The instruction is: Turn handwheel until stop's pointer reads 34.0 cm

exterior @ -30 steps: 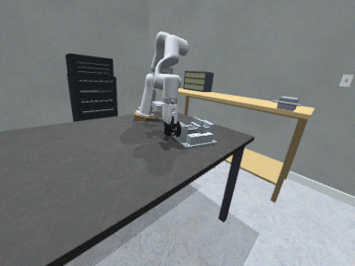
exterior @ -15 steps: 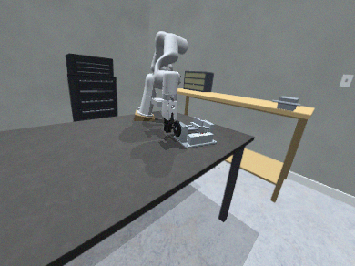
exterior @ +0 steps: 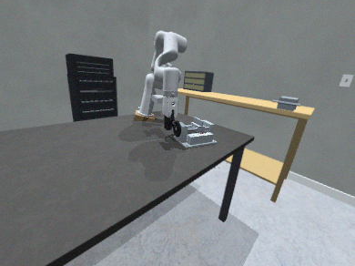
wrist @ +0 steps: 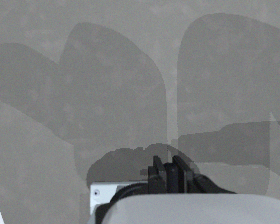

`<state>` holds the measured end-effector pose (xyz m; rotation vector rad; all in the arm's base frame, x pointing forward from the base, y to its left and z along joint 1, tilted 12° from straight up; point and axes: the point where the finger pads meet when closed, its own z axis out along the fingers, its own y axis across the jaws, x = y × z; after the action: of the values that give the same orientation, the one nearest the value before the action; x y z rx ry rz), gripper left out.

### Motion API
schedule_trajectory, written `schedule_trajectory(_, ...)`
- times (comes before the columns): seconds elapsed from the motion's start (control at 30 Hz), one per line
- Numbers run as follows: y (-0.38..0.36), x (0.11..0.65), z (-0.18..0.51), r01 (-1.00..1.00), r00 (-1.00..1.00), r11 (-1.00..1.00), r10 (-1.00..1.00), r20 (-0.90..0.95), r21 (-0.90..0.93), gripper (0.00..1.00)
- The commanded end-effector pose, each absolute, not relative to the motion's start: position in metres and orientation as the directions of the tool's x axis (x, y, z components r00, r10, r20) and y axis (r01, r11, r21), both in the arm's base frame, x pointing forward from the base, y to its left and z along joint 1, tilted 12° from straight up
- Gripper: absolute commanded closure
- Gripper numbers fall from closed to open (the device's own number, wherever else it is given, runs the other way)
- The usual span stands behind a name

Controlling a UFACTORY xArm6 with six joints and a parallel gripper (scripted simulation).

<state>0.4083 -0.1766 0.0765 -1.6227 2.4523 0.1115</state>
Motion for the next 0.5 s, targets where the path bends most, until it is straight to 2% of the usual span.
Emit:
schedule_trajectory(0.0, -0.1790, 0.4107, 0.0825, -0.917, -0.378, 0.395, -0.903, -0.206, -0.049, 0.94)
schedule_trajectory(0.47, -0.1829, 0.4165, 0.0890, -0.917, -0.378, 0.395, -0.903, -0.206, -0.049, 0.94)
